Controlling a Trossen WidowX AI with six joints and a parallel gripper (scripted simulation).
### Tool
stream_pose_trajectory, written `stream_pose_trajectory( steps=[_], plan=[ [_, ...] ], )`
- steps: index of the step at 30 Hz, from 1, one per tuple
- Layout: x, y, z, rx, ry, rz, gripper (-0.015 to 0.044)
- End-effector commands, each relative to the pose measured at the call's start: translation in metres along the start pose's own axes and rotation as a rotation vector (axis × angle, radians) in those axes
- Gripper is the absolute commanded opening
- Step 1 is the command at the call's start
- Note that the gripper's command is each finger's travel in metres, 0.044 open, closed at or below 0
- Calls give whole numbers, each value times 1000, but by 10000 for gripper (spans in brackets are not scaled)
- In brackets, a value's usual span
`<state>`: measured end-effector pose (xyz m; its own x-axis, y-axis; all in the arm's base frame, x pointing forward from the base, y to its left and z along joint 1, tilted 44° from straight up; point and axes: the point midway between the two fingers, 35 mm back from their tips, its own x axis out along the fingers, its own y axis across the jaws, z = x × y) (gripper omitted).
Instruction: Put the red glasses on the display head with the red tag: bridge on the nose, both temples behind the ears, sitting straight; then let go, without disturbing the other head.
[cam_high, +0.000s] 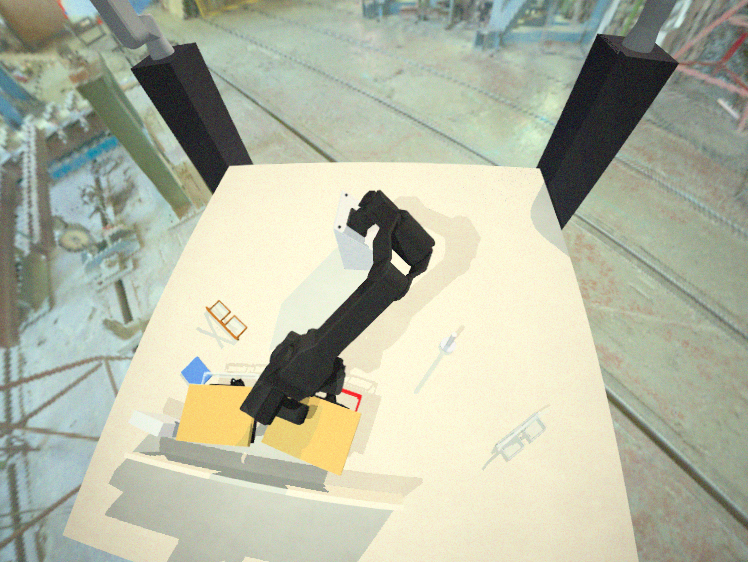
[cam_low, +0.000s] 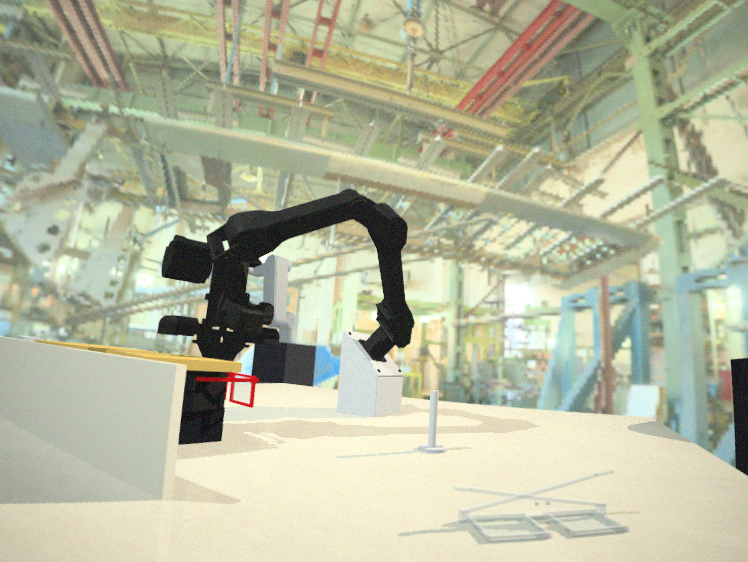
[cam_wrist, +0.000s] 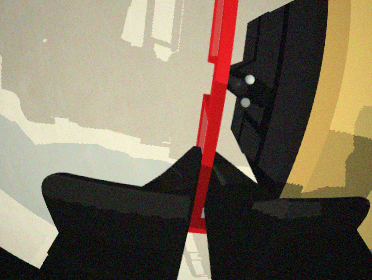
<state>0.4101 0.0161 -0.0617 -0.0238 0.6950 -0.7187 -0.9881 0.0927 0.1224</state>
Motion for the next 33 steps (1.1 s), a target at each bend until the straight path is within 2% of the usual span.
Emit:
stream_pose_trajectory(
  steps=[1,14,18,26,33],
  plan=[
    [1,0,0,2,-6,-2,0],
    [5,-1,1,2,-6,-2,0],
    [4,-1,0,-1,0,-1,105],
    [4,-1,0,-1,0,-1,107],
    [-29,0,1,1,3,-1,107]
  ],
)
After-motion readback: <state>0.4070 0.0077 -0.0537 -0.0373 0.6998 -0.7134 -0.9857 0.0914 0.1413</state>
